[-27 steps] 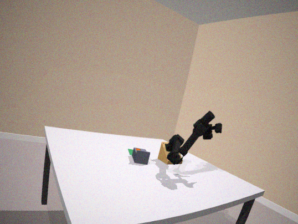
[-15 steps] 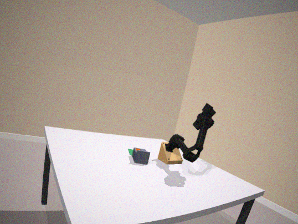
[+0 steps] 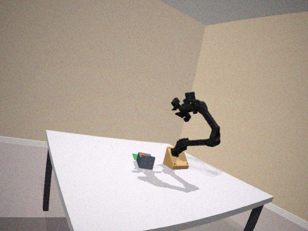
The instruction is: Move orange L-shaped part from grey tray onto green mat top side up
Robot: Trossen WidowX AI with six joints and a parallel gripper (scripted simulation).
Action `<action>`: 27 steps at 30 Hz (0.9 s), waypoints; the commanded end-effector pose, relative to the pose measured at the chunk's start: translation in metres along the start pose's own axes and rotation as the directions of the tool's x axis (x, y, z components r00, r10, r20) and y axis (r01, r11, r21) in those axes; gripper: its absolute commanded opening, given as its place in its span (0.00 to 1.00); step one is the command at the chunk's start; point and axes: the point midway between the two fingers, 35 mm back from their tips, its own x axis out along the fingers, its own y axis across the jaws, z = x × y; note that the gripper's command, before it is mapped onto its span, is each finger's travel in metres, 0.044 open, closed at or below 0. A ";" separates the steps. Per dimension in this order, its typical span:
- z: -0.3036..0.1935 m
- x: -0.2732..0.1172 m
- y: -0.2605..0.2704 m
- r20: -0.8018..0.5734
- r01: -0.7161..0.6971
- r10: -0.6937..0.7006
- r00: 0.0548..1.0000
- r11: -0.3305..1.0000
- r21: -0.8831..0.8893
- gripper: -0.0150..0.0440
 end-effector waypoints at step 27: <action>-0.342 -0.009 0.016 -0.738 -0.875 -0.578 0.347 0.083 -0.476 0.56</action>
